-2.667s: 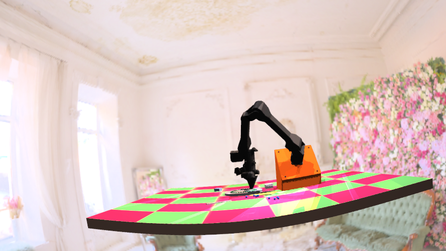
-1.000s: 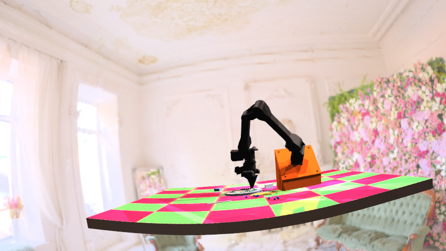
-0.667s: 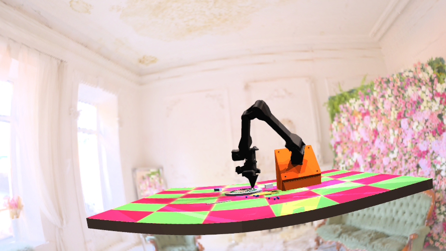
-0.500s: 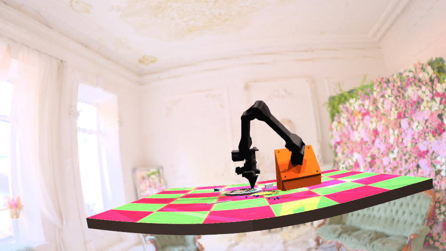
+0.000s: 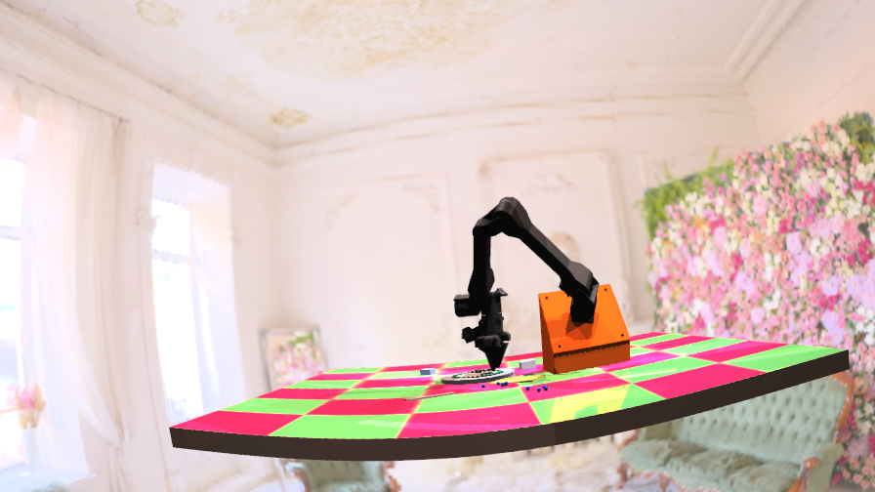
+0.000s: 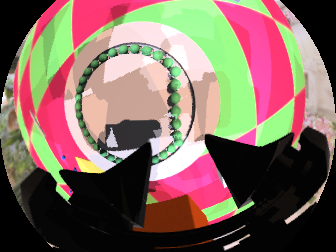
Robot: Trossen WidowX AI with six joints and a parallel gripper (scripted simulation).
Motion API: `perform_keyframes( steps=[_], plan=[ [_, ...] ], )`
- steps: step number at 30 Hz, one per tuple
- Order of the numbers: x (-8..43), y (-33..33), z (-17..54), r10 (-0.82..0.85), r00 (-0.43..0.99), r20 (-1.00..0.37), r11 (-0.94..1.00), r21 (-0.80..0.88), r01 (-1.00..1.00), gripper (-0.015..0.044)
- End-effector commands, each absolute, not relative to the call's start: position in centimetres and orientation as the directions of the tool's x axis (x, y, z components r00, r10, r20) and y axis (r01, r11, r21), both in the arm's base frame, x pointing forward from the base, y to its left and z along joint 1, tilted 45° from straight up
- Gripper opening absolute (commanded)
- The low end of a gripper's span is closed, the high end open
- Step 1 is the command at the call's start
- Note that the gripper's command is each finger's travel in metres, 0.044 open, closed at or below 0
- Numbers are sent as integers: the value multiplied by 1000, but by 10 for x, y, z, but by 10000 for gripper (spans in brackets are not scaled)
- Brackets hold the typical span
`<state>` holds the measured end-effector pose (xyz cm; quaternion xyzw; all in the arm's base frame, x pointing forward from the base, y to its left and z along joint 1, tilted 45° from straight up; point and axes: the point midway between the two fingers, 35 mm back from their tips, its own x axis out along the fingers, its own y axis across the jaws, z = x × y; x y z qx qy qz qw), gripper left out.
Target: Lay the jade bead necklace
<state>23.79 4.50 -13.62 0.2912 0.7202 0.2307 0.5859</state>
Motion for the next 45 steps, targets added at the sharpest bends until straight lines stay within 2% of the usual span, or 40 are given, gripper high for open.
perform_keyframes(
  steps=[1, 3, 22, 34, 45],
  plan=[
    [237, 43, -134, 690, -147, -709, 724, 673, 153, 394],
    [237, 44, -135, 691, -145, -708, 723, 674, 154, 440],
    [238, 42, -133, 690, -148, -708, 724, 673, 155, 440],
    [309, 15, -127, 689, -145, -710, 718, 696, 2, 125],
    [308, 22, -134, 687, -142, -713, 720, 694, -2, 120]
  ],
)
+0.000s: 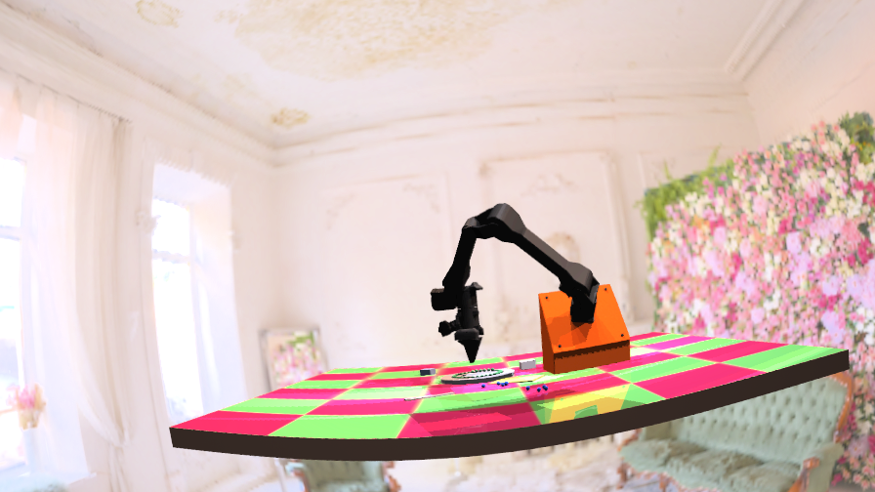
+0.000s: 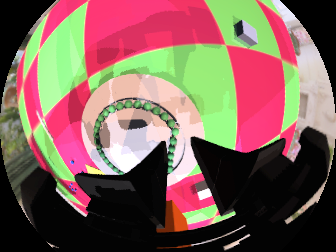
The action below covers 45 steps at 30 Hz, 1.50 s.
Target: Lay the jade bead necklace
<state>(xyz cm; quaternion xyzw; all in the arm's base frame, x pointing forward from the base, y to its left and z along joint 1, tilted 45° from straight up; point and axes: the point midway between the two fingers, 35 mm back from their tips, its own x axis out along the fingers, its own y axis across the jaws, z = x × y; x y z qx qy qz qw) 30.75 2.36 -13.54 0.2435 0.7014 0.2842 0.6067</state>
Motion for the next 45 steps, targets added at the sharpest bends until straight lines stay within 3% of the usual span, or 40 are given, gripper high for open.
perform_keyframes(
  steps=[1, 28, 33, 45],
  plan=[
    [308, 22, -134, 687, -142, -713, 720, 694, -2, 120],
    [304, 43, -155, 690, -145, -709, 716, 698, 0, 120],
    [306, 41, -154, 686, -144, -713, 720, 694, -7, 0],
    [306, 41, -154, 686, -144, -713, 720, 694, -7, 0]
  ],
)
